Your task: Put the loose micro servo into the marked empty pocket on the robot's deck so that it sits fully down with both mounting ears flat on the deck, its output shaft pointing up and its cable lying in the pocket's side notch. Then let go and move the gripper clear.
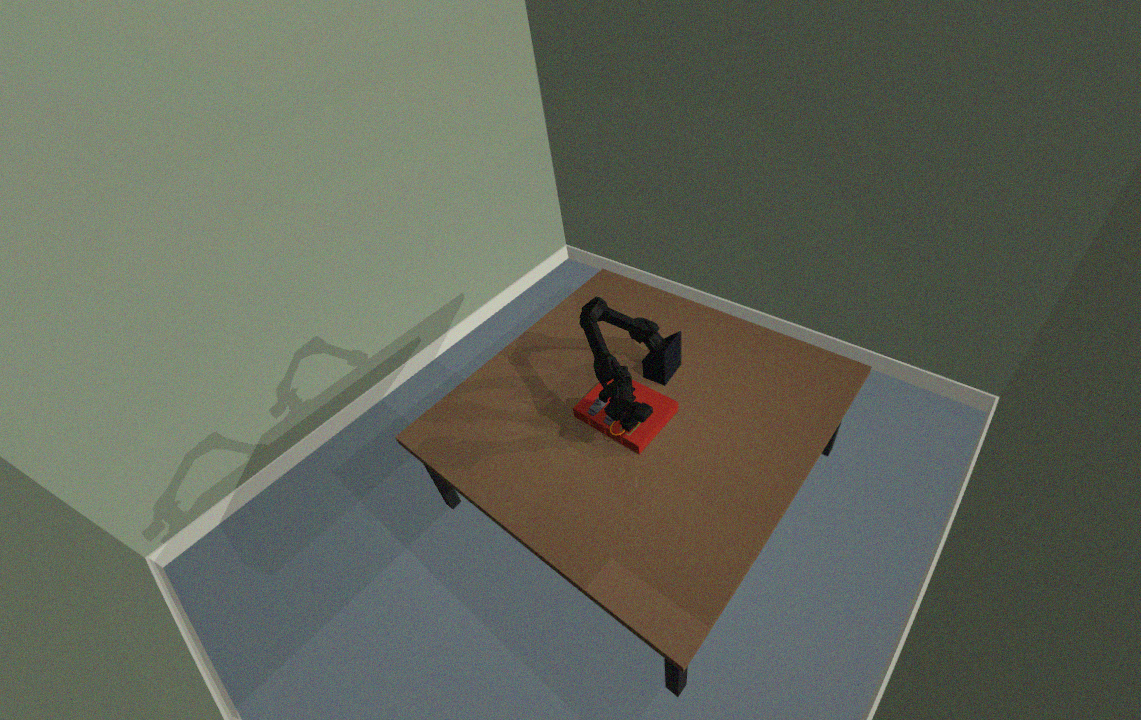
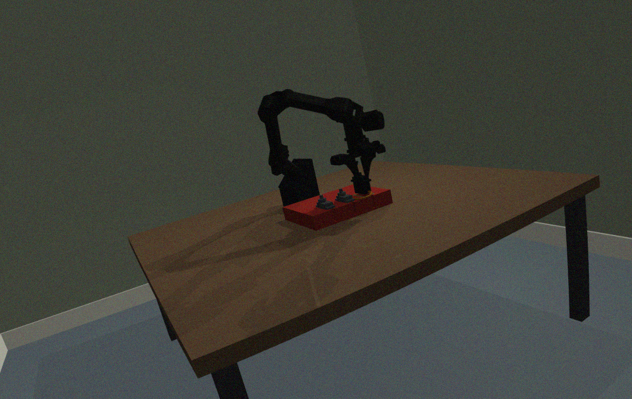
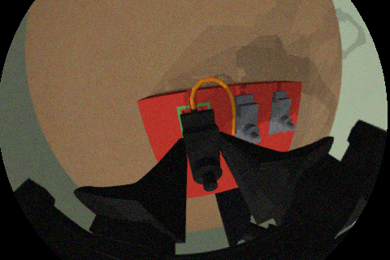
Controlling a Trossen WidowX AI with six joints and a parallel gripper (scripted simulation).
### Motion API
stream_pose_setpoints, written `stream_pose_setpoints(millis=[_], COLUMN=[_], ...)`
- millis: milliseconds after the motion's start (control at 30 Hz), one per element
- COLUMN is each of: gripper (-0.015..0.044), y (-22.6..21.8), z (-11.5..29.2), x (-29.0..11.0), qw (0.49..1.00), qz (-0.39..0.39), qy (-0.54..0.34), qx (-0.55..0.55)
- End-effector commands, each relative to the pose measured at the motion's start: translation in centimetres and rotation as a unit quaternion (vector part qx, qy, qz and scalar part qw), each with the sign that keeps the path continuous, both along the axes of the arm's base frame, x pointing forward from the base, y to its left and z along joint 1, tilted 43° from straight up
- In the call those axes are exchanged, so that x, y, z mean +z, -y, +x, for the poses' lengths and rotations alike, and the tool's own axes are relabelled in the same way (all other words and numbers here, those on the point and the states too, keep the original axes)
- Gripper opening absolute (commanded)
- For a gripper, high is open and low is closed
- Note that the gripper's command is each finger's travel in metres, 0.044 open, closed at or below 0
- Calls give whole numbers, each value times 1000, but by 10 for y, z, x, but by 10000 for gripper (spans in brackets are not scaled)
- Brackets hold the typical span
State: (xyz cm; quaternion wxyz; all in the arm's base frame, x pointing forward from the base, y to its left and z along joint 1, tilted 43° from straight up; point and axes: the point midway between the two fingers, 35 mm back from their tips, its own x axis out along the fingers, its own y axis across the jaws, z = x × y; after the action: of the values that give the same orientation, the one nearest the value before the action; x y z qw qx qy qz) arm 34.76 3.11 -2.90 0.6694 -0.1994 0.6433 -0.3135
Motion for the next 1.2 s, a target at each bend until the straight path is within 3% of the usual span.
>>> stream_pose_setpoints(millis=[0,1167], gripper=[0,0], y=[3,19], z=[0,-1], x=[-3,-20], qw=[1000,1000], qz=[-2,-2], qy=[-1,-1], qx=[3,3])
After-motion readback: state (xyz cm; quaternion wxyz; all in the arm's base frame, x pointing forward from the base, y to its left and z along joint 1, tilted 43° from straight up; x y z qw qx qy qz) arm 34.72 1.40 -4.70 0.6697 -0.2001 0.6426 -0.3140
